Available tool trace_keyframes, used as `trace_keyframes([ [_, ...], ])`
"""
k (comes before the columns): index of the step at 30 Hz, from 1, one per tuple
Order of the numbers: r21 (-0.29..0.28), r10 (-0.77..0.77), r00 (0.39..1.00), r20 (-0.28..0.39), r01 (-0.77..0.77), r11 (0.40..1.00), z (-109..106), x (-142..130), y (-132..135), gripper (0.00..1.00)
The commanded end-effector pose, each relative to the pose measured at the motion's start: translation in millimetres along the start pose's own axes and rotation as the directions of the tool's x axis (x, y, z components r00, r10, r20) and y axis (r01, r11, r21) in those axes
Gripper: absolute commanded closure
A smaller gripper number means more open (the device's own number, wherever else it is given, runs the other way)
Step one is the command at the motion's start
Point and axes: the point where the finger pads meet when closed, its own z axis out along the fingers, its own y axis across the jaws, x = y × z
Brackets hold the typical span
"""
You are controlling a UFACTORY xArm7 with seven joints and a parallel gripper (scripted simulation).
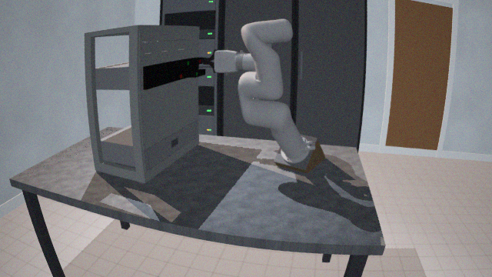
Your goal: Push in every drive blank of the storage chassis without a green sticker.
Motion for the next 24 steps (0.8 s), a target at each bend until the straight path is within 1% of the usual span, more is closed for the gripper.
trace_keyframes([
  [1,0.001,-0.003,1.0,0.0,0.003,1.0,2,0,-1,1.0],
  [6,0.001,-0.003,1.0,0.0,0.003,1.0,9,0,-1,1.0],
  [18,0.001,-0.003,1.0,0.0,0.003,1.0,10,0,-1,1.0],
  [24,0.001,-0.003,1.0,0.0,0.003,1.0,19,0,-1,1.0],
])
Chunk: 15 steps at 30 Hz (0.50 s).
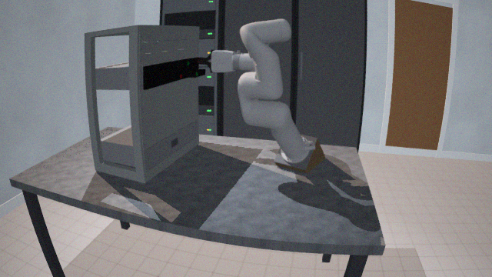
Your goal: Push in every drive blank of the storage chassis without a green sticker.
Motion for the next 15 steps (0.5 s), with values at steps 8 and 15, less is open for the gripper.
trace_keyframes([
  [8,0.002,-0.003,1.0,0.0,0.003,1.0,5.7,0.5,-1.5,1.0],
  [15,0.002,-0.003,1.0,0.0,0.003,1.0,8.3,0.5,-1.5,1.0],
])
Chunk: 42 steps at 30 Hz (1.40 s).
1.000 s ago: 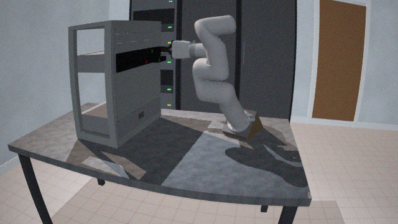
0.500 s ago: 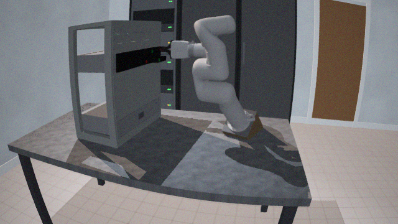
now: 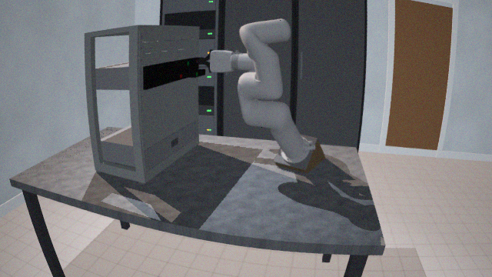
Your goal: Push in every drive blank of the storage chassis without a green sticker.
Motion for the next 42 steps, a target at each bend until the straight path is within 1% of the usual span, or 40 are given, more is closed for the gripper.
trace_keyframes([
  [1,0.002,-0.003,1.0,-0.001,0.003,1.0,4,0,-2,1.0],
  [8,0.002,-0.003,1.0,-0.001,0.003,1.0,10,1,-2,1.0],
  [42,0.002,-0.003,1.0,-0.001,0.003,1.0,16,1,-2,1.0],
])
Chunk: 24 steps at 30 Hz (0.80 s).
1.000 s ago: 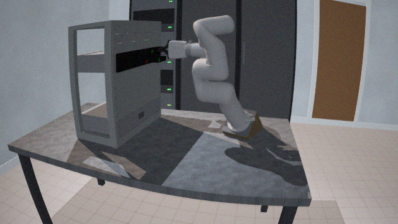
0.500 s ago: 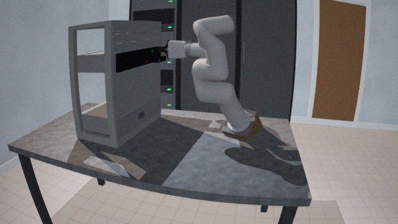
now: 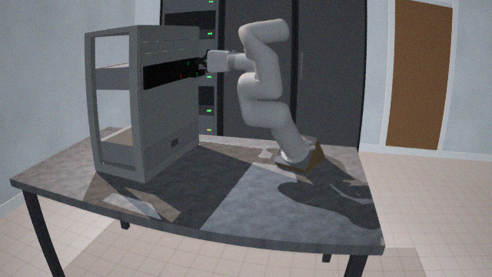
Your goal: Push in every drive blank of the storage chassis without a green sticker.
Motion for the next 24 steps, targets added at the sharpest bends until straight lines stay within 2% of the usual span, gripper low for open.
trace_keyframes([
  [1,0.002,-0.003,1.0,0.0,0.003,1.0,1.1,0.2,-1.4,1.0],
  [24,0.002,-0.003,1.0,0.0,0.003,1.0,4.1,0.1,-1.3,1.0],
])
